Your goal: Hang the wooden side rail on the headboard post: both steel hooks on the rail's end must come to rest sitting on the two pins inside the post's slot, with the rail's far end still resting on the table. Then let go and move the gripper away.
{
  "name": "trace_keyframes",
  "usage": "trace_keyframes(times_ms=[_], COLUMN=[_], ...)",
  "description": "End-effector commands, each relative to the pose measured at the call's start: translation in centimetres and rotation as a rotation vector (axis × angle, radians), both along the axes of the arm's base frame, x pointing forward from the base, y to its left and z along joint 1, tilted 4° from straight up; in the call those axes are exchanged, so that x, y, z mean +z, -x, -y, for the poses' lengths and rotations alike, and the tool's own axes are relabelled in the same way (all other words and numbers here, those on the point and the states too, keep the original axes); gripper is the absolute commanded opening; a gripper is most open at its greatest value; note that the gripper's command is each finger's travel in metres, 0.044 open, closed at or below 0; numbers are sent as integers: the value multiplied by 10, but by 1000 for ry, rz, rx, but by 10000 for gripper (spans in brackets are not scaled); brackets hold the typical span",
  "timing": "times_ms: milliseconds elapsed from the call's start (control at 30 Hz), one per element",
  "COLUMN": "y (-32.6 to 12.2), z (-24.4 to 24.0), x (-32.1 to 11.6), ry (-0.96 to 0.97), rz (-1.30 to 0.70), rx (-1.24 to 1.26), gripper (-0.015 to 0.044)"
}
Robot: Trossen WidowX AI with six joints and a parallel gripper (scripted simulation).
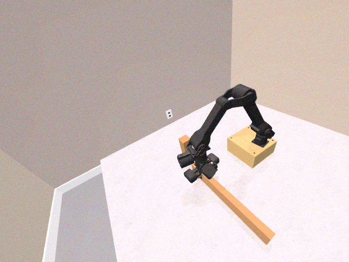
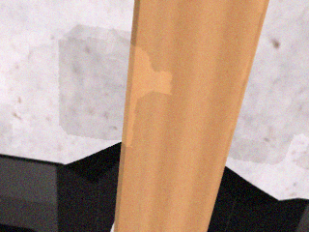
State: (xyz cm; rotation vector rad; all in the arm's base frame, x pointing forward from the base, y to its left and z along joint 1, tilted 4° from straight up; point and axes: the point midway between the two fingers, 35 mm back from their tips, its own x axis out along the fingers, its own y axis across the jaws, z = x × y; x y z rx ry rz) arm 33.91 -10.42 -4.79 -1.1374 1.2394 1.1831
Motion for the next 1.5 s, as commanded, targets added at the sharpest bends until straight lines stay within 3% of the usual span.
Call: trace_keyframes(times_ms=[0, 767, 1467], y=[0, 2, 14], z=[-1, -1, -2], x=[0, 0, 0], ry=[-5, -2, -4], rz=[0, -3, -3], rx=[2, -128, -72], gripper=[0, 0, 0])
